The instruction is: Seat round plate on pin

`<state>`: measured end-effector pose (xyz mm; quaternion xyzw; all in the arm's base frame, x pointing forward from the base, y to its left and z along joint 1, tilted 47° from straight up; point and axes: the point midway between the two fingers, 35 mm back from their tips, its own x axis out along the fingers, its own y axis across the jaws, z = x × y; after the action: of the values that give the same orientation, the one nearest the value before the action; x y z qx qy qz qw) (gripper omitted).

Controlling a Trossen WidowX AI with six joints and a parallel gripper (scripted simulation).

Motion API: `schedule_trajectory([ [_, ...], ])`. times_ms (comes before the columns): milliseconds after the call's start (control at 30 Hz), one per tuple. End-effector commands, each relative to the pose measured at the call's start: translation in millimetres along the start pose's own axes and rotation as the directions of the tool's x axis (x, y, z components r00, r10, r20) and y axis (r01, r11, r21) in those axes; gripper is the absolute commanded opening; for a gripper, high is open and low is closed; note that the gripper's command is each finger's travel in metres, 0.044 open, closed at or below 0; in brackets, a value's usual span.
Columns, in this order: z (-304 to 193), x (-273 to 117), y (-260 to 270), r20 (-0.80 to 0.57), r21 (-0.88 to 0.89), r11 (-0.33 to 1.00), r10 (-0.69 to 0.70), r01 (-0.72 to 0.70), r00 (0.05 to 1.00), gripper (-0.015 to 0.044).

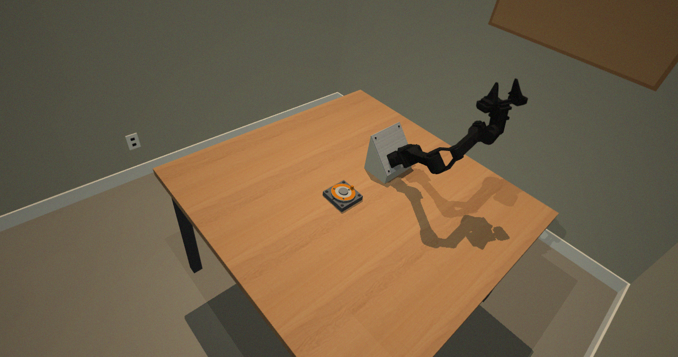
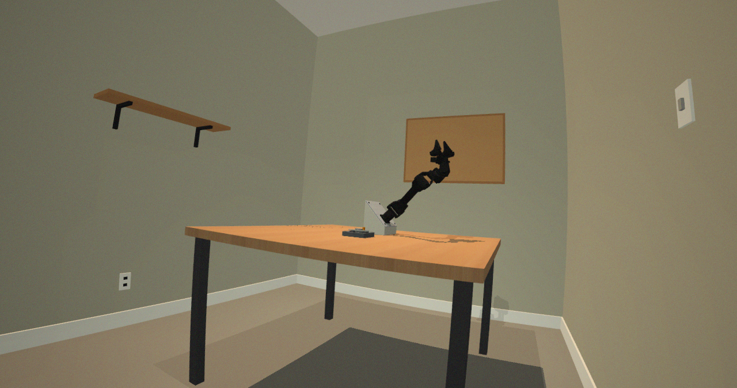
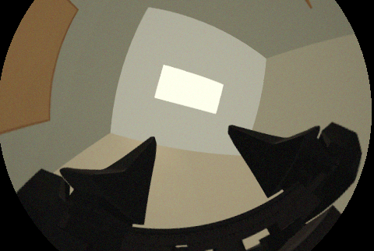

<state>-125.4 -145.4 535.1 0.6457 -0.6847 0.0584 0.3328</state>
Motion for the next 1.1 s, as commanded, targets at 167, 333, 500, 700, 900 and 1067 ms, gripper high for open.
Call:
schedule_trajectory([
  [167,24,20,3,-0.047,0.282,0.958,-0.036,0.048,0.998,0.0242],
  [333,61,41,5,-0.018,0.566,0.823,-0.056,0.057,0.998,0.0111],
  [500,129,79,-23,0.062,0.902,0.431,-0.149,0.008,0.987,0.0],
  [700,195,108,-82,0.162,0.986,0.016,-0.3,-0.165,0.94,0.0],
  [900,250,115,-164,0.269,0.855,-0.285,-0.471,-0.433,0.84,0.0],
  [1067,287,101,-253,0.339,0.604,-0.399,-0.654,-0.689,0.676,0.0],
])
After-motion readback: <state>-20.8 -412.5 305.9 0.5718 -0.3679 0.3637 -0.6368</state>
